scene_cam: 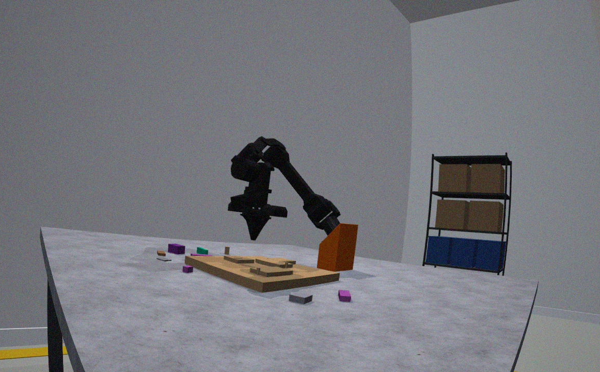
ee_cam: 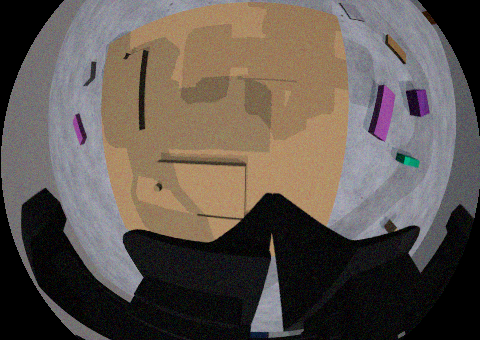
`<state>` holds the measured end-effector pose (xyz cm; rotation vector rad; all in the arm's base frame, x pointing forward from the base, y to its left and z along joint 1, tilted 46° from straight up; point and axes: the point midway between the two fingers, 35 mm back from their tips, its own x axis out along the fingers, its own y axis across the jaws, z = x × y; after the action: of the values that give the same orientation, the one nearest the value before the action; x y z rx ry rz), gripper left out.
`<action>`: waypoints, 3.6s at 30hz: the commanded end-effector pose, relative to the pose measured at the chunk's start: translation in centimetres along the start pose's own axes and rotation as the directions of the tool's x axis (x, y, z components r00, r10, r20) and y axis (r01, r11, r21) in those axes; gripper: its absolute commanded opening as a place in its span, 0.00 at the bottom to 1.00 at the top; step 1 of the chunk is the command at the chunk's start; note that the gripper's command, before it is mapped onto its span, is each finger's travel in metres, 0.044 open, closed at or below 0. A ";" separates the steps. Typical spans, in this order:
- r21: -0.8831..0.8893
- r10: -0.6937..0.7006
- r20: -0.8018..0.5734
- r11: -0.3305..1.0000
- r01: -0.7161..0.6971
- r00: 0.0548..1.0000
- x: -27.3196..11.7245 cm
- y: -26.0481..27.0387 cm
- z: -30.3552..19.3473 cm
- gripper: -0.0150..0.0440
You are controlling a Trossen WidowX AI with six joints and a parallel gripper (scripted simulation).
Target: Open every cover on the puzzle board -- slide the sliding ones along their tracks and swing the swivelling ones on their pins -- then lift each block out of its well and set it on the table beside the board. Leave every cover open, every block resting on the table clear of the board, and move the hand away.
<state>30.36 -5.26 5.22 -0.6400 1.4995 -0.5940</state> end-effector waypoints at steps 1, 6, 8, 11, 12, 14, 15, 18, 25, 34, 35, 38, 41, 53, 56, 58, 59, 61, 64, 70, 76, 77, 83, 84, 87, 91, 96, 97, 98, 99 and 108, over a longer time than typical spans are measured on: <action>-0.010 -0.005 -0.003 1.000 0.005 1.000 0.0 0.0 -0.1 0.25; -0.010 -0.005 -0.003 1.000 0.005 1.000 0.3 0.0 -0.1 0.25; -0.010 -0.005 -0.003 1.000 0.005 1.000 0.5 0.0 0.0 0.25; -0.010 -0.005 -0.003 1.000 0.005 1.000 0.8 0.0 0.0 0.25; -0.010 -0.004 -0.003 1.000 0.004 1.000 0.9 0.0 0.0 0.25; -0.010 -0.004 -0.003 1.000 0.004 1.000 1.1 0.0 0.0 0.25; -0.010 -0.004 -0.003 1.000 0.004 1.000 1.2 0.0 0.0 0.25; -0.010 -0.004 -0.002 1.000 0.004 1.000 1.5 0.0 0.0 0.25; -0.010 -0.004 -0.002 1.000 0.004 1.000 2.2 0.0 0.0 0.25; -0.010 -0.004 -0.002 1.000 0.004 1.000 3.1 0.0 0.0 0.25; -0.010 -0.004 -0.002 1.000 0.004 1.000 3.2 0.0 0.0 0.25; -0.010 -0.005 -0.002 1.000 0.005 1.000 3.5 0.0 0.0 0.25; -0.010 -0.005 -0.002 1.000 0.005 1.000 3.8 -0.1 0.0 0.25; -0.010 -0.006 -0.002 1.000 0.006 1.000 4.9 -0.1 -0.1 0.25; -0.010 -0.007 -0.003 1.000 0.007 1.000 5.2 -0.1 -0.1 0.25; -0.010 -0.007 -0.003 1.000 0.007 1.000 5.4 -0.1 -0.1 0.25; -0.010 -0.007 -0.003 1.000 0.007 1.000 5.5 -0.1 -0.1 0.25; -0.010 -0.008 -0.003 1.000 0.008 1.000 5.7 -0.2 -0.2 0.25; -0.010 -0.008 -0.003 1.000 0.008 1.000 5.9 -0.2 -0.2 0.25; -0.010 -0.008 -0.003 1.000 0.008 1.000 6.0 -0.2 0.0 0.25; -0.009 -0.008 -0.002 1.000 0.008 1.000 5.9 -0.2 0.6 0.25; -0.009 -0.008 -0.002 1.000 0.008 1.000 5.9 -0.2 0.7 0.25; -0.009 -0.008 -0.002 1.000 0.008 1.000 5.9 -0.3 1.4 0.25; -0.009 -0.008 -0.002 1.000 0.008 1.000 5.9 -0.3 1.5 0.25; -0.009 -0.008 -0.002 1.000 0.008 1.000 5.9 -0.3 1.8 0.25; -0.009 -0.008 -0.002 1.000 0.008 1.000 5.9 -0.3 2.2 0.25; -0.008 -0.008 -0.002 1.000 0.008 1.000 5.9 -0.3 2.7 0.25; -0.008 -0.008 -0.001 1.000 0.008 1.000 5.9 -0.3 2.8 0.25; -0.008 -0.008 -0.001 1.000 0.008 1.000 5.9 -0.3 2.9 0.25; -0.008 -0.008 -0.001 1.000 0.008 1.000 5.8 -0.3 3.0 0.25; -0.008 -0.008 -0.001 1.000 0.008 1.000 5.8 -0.3 3.9 0.25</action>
<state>33.79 -9.45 1.27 -0.6453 1.4985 -0.5949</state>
